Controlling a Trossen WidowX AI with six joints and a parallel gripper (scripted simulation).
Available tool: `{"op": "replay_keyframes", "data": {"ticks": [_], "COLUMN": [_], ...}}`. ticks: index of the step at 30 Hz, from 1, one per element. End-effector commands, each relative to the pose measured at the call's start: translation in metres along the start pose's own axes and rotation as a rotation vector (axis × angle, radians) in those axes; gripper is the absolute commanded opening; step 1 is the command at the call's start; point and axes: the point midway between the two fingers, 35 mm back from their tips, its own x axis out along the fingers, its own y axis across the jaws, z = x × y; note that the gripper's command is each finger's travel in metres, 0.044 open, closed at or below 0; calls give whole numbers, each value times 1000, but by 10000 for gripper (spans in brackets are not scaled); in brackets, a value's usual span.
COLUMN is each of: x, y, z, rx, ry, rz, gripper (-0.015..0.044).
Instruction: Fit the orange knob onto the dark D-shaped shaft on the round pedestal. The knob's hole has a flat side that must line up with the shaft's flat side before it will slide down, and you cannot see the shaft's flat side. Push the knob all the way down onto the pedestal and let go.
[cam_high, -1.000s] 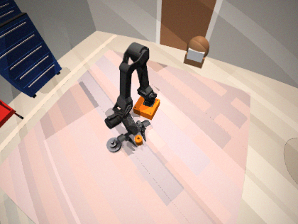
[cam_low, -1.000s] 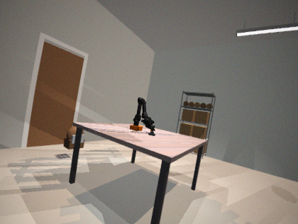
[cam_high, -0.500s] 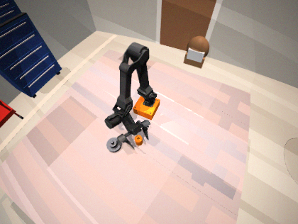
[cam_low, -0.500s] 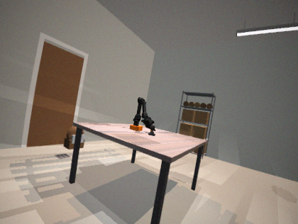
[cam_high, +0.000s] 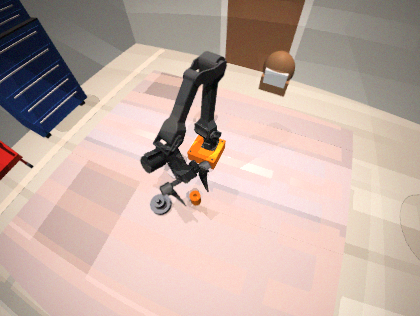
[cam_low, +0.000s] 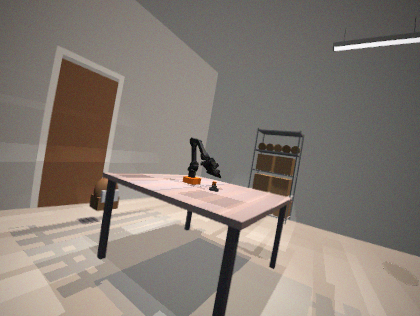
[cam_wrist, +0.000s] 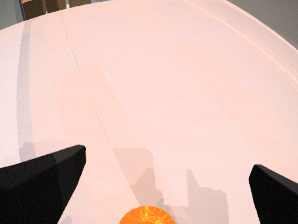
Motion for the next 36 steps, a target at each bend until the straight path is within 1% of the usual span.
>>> {"op": "replay_keyframes", "data": {"ticks": [1, 3, 4, 9, 13, 15, 30, 32, 36], "x": [-8, -8, -6, 0, -13, -20, -21, -21, -21], "y": [4, 4, 4, 7, 7, 6, 6, 6, 6], "z": [11, 11, 11, 14, 22, 27, 28, 28, 27], "rx": [12, 17, 30, 88, 41, 5, 14, 125, 475], "ry": [7, 21, 62, 480, 840, 957, 971, 970, 950], "rz": [5, 9, 19, 69, 35, 8, -3, -62, -246], "gripper": [440, 440, 440, 440, 440, 440, 440, 440, 440]}}
